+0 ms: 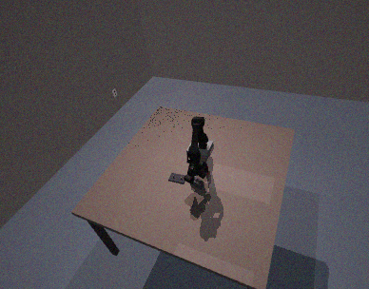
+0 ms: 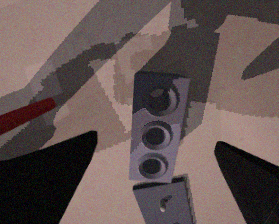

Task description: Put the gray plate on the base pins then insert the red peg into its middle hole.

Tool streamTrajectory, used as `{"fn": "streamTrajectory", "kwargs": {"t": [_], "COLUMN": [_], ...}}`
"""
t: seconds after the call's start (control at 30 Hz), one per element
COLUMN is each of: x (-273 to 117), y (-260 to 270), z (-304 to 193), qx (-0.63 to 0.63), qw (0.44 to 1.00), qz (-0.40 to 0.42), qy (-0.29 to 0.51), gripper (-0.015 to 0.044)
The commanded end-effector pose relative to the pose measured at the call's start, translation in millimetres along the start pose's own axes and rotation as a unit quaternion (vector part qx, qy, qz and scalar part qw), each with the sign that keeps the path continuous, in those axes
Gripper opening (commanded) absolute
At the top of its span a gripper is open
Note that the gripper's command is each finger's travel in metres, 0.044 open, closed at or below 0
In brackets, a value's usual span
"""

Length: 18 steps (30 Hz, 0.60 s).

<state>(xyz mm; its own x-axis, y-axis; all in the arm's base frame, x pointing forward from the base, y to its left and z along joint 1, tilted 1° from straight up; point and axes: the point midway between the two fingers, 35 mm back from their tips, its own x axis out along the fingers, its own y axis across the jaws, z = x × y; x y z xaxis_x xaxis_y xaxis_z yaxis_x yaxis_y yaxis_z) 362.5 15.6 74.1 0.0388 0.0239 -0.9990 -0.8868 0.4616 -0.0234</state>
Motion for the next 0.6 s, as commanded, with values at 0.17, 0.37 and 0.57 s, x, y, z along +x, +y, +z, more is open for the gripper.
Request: {"fn": "streamTrajectory", "kwargs": {"t": [0.17,0.37,0.57], "x": [14.9,24.6,34.2], "y": [-0.5,-0.7,-0.7], "z": [-0.7,-0.7,-0.8], "qx": [-0.002,-0.002,-0.002], "qw": [1.000,1.000,1.000], "qz": [0.000,0.000,0.000], "qy": [0.003,0.003,0.003], "gripper": [0.0440,0.0440,0.0440]}}
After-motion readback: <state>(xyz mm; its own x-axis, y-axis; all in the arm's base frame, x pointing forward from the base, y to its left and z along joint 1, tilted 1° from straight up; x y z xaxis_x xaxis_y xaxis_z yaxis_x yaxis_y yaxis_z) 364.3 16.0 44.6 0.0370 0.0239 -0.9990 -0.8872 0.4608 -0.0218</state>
